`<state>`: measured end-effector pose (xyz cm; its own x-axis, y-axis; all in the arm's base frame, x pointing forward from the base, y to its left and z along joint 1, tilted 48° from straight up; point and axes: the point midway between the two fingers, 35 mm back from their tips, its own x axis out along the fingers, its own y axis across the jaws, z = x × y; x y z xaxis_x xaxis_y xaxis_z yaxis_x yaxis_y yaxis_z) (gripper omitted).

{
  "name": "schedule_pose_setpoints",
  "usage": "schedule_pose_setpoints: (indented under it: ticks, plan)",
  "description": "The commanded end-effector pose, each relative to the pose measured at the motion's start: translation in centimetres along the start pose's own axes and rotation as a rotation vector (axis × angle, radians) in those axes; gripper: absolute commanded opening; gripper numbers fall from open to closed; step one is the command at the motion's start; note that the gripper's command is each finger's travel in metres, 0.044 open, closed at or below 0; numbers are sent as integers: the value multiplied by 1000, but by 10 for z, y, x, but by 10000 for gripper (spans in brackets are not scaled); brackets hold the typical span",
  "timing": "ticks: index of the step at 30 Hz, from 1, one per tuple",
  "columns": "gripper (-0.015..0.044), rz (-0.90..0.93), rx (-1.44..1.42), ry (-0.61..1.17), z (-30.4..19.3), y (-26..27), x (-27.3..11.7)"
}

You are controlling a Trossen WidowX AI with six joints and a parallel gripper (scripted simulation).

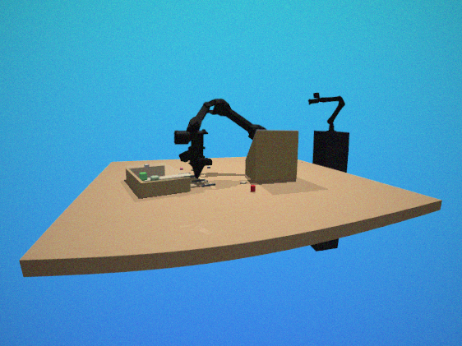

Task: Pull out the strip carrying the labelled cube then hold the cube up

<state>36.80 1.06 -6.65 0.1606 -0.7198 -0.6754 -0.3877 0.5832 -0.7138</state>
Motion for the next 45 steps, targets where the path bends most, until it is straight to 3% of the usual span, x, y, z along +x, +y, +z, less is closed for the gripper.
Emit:
schedule_pose_setpoints:
  ticks: [1,45]
  plan:
    - [0,-1,-8,24,-13,-1,7]
    - [0,-1,-11,26,-78,0,6]
